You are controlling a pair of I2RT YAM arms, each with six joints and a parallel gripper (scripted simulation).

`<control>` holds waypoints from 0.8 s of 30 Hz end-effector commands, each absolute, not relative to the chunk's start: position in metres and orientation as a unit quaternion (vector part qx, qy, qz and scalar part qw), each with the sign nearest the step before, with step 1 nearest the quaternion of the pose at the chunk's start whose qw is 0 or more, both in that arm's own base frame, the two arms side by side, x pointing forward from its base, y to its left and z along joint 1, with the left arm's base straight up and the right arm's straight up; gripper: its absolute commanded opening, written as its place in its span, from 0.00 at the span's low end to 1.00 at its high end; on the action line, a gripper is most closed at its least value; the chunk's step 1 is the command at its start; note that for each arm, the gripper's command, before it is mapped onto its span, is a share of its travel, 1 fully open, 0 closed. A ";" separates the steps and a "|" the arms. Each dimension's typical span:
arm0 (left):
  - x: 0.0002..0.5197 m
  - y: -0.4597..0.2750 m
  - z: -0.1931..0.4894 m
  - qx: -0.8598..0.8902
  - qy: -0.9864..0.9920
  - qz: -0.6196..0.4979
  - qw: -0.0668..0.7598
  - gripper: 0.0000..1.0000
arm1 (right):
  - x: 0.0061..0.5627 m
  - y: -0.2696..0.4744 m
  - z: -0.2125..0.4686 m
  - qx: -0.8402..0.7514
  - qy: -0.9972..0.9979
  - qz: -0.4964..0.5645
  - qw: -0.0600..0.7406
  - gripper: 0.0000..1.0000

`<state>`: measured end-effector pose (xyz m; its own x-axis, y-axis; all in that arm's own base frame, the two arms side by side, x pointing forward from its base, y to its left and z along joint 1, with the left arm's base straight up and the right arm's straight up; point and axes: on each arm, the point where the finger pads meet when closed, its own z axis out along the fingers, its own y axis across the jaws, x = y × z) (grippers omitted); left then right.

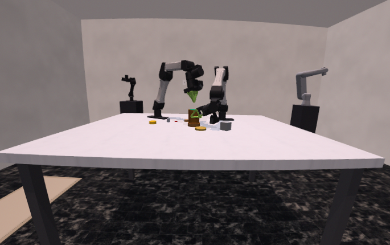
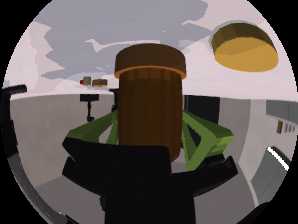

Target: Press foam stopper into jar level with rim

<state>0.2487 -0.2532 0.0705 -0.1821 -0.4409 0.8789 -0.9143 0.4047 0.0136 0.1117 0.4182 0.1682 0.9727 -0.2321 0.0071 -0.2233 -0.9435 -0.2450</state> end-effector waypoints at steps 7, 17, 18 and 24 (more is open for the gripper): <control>0.250 -0.258 0.064 0.453 -0.733 0.282 0.423 0.64 | 0.116 0.418 0.190 -0.986 0.123 -0.018 0.116 0.00; 0.250 -0.258 0.064 0.453 -0.733 0.282 0.423 0.64 | 0.116 0.416 0.201 -0.986 0.123 -0.018 0.113 0.00; 0.250 -0.258 0.064 0.453 -0.733 0.282 0.423 0.64 | 0.115 0.416 0.200 -0.986 0.123 -0.017 0.111 0.00; 0.250 -0.258 0.064 0.453 -0.733 0.282 0.423 0.98 | 0.114 0.413 0.193 -0.987 0.123 -0.016 0.098 0.00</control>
